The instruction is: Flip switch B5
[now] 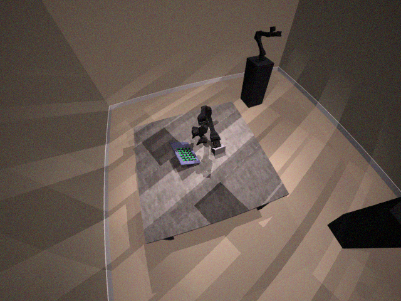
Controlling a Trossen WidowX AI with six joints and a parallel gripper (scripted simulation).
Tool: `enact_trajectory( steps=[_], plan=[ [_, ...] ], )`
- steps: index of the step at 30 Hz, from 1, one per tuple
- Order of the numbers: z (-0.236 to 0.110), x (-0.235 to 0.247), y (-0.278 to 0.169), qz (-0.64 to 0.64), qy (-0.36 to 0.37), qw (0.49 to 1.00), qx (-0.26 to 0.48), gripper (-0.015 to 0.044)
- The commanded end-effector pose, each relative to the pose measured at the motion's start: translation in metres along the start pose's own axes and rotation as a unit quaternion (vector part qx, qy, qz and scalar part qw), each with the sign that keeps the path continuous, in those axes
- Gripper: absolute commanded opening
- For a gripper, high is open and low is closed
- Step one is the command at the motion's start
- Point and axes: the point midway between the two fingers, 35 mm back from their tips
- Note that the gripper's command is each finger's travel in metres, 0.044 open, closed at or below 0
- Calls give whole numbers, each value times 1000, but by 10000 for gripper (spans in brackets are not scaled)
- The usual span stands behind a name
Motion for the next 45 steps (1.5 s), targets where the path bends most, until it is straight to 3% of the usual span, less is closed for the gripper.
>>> enact_trajectory(
  steps=[1,11,15,22,45],
  plan=[
    [2,0,0,0,1,1000,1,374],
    [94,-46,4,-11,-1,1000,16,111],
    [100,-51,3,-12,-5,1000,16,6],
    [134,-52,1,-12,-6,1000,2,0],
    [148,-52,1,-12,-6,1000,2,0]
  ],
)
Point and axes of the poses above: the point midway between the two fingers, 35 mm back from their tips, its own z axis out along the fingers, its own x axis across the jaws, y = z × x, and after that the axes turned 2 degrees about -z, right-handed
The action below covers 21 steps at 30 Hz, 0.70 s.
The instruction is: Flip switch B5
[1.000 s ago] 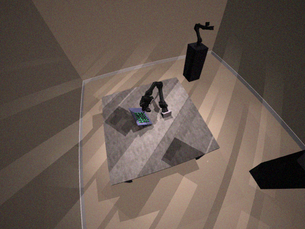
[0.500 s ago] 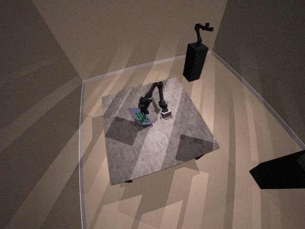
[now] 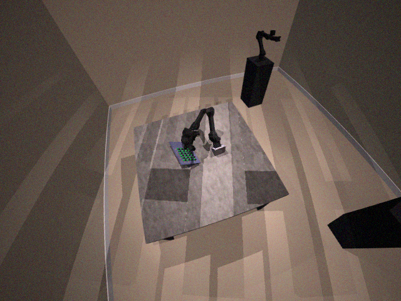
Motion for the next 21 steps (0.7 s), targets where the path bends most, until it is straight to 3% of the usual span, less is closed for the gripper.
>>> enact_trajectory(
  steps=[1,21],
  plan=[
    [6,3,-4,-7,2,1000,6,0],
    [15,3,-4,-7,2,1000,6,0]
  ],
)
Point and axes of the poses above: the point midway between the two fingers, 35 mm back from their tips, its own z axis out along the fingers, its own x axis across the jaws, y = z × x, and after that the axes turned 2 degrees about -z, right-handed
